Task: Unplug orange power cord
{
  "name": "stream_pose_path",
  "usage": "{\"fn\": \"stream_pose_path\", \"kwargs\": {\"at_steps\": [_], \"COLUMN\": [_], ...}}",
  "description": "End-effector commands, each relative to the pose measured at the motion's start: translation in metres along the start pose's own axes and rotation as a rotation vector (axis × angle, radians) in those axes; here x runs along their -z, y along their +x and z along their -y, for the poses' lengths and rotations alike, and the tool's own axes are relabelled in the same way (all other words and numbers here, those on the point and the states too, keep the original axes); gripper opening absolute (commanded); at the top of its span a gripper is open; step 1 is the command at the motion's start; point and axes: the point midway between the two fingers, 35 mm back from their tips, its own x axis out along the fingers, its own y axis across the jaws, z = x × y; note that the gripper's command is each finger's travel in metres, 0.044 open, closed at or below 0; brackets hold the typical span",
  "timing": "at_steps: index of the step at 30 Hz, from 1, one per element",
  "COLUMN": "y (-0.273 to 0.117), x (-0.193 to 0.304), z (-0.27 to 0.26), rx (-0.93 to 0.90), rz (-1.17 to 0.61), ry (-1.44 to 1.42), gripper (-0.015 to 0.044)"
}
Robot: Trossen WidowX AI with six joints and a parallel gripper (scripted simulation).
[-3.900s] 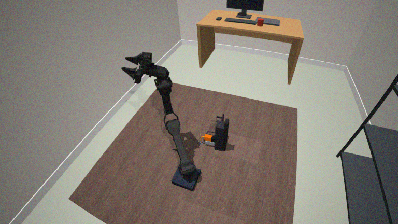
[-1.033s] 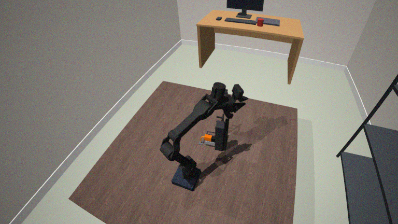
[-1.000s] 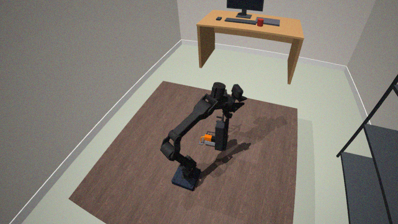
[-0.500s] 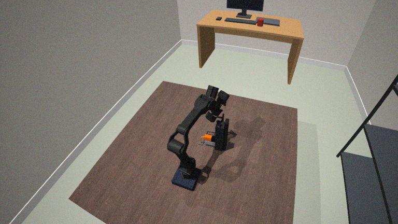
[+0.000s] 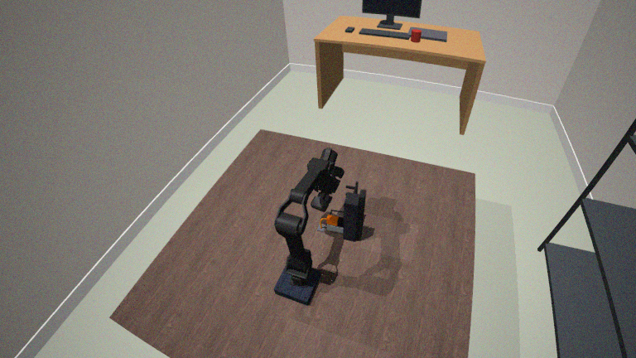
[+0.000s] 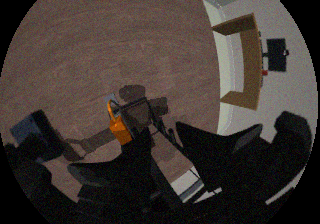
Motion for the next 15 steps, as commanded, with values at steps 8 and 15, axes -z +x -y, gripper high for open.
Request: {"fn": "stream_pose_path", "kwargs": {"at_steps": [8,15], "y": [0.041,0.042], "x": [-0.02,-0.014], "z": [-0.071,-0.068], "rx": [-0.346,-0.346], "rz": [0.055,0.055], "ry": [-0.2,-0.2], "gripper": [0.016,0.016]}}
